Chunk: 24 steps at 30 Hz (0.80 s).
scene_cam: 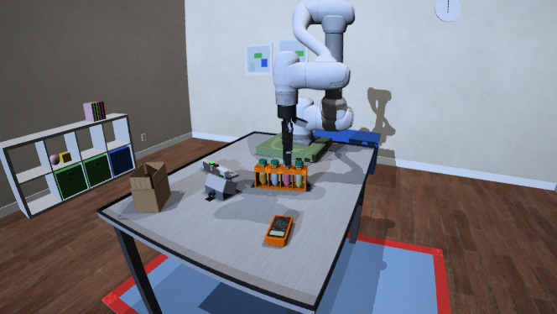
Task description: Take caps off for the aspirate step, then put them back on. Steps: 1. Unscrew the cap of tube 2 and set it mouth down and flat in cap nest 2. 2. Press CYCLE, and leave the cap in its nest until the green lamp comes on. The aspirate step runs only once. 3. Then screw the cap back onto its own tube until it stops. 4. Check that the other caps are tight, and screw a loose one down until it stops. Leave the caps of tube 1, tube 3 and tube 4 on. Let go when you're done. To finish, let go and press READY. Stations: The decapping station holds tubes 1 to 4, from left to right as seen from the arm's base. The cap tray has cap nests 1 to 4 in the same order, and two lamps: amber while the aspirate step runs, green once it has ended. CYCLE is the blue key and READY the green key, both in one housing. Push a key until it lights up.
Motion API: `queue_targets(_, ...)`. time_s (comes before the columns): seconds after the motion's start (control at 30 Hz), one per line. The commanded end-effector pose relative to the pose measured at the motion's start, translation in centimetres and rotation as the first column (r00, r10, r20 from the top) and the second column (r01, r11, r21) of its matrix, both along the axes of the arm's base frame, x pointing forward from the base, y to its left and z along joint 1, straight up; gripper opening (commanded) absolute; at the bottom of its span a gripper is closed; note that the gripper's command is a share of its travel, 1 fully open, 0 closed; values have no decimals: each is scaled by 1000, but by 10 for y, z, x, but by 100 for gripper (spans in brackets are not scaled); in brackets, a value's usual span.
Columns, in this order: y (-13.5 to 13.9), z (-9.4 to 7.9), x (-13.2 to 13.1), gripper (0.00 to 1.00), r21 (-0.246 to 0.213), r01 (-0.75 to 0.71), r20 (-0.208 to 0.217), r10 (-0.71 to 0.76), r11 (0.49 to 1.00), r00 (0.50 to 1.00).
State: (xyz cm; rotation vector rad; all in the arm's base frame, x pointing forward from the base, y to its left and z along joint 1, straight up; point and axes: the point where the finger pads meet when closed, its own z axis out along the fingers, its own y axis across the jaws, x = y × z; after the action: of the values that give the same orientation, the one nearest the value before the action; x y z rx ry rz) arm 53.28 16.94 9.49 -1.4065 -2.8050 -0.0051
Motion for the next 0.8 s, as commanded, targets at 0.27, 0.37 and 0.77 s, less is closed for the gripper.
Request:
queue_targets(0.27,1,3,2,30,-6,482,6,-482,876,876)
queue_targets(0.37,1,3,2,30,-6,608,6,-608,794,794)
queue_targets(0.77,1,2,1,30,-4,752,3,-752,659,659)
